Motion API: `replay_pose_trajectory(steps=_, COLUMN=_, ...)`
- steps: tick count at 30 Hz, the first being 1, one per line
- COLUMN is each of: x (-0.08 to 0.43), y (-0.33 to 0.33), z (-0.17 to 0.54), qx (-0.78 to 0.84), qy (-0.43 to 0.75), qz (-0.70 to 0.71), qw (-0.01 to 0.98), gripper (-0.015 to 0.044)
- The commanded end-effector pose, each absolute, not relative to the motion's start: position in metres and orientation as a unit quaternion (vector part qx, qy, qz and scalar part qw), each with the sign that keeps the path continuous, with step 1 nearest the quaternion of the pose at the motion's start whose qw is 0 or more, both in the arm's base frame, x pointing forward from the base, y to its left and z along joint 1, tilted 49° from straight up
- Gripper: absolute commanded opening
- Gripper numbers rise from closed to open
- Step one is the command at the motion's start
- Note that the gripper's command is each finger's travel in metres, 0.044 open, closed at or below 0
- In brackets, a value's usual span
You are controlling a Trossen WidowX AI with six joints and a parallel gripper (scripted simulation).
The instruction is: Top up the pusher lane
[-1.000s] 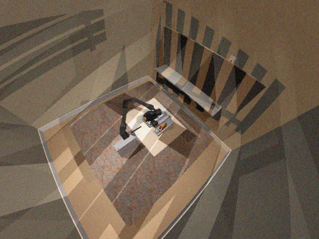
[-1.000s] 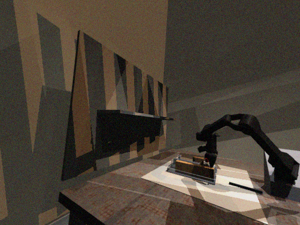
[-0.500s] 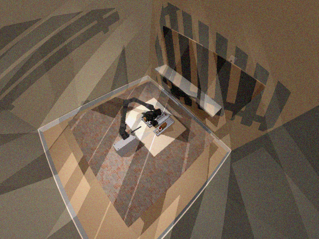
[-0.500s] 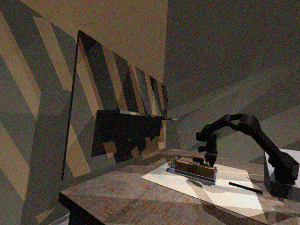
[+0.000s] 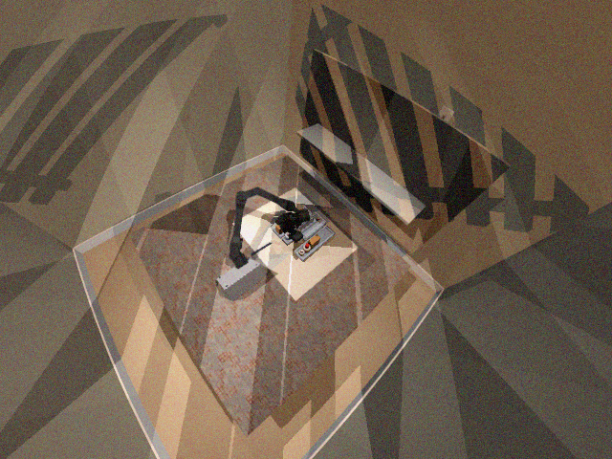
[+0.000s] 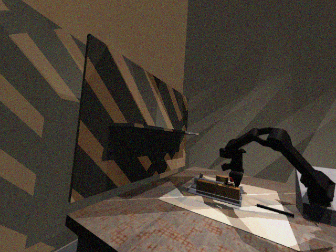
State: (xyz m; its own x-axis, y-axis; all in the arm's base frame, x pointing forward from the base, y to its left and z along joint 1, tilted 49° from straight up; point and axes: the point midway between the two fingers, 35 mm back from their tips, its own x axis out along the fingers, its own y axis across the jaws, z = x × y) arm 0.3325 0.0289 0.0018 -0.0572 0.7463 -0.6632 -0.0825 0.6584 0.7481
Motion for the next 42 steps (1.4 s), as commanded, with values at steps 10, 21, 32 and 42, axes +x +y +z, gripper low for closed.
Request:
replay_pose_trajectory(steps=10, x=0.338, y=0.0292, z=0.0034, qx=0.257, qy=0.642, qz=0.329, qw=0.643, gripper=0.0)
replay_pose_trajectory(steps=21, x=0.3392, y=0.0294, z=0.0034, qx=0.257, qy=0.642, qz=0.329, qw=0.643, gripper=0.0)
replay_pose_trajectory(steps=32, x=0.3392, y=0.032, z=0.0011, qx=0.257, qy=0.642, qz=0.329, qw=0.644, gripper=0.0)
replay_pose_trajectory(steps=42, x=0.339, y=0.0346, z=-0.0012, qx=0.257, qy=0.642, qz=0.329, qw=0.644, gripper=0.0)
